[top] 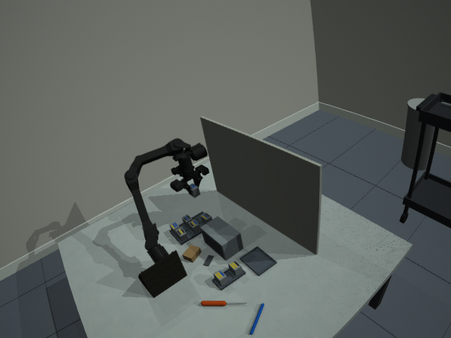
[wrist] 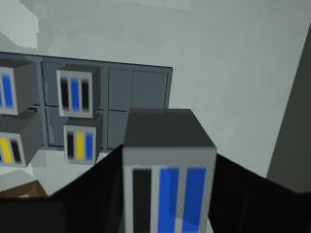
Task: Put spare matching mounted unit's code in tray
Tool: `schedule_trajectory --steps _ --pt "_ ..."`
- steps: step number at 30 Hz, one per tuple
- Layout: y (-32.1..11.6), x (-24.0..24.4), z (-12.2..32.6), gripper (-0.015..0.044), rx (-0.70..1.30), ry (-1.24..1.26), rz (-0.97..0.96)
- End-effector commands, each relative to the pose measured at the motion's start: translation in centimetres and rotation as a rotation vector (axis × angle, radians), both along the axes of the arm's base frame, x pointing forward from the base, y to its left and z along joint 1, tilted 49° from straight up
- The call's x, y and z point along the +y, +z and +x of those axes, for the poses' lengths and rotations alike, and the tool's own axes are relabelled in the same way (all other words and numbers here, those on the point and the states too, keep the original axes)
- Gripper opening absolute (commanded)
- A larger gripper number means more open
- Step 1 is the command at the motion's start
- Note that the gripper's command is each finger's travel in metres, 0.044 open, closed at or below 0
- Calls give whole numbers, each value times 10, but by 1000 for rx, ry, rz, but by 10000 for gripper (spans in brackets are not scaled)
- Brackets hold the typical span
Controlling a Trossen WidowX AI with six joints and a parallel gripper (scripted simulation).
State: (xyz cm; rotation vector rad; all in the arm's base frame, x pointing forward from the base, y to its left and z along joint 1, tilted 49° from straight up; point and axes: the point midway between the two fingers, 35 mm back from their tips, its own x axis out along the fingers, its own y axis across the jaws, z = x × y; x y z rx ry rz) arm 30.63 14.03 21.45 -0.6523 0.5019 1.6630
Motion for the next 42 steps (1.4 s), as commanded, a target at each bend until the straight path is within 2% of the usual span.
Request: schedule_trajectory --steps 1,19,29,42 --pt "1 -5 2 0 2 4 -2" --pt "-83 -84 69 0 23 -70 -50" --pt "-130 -124 76 0 89 -107 -46" --pt "-195 -188 84 0 54 -71 -55"
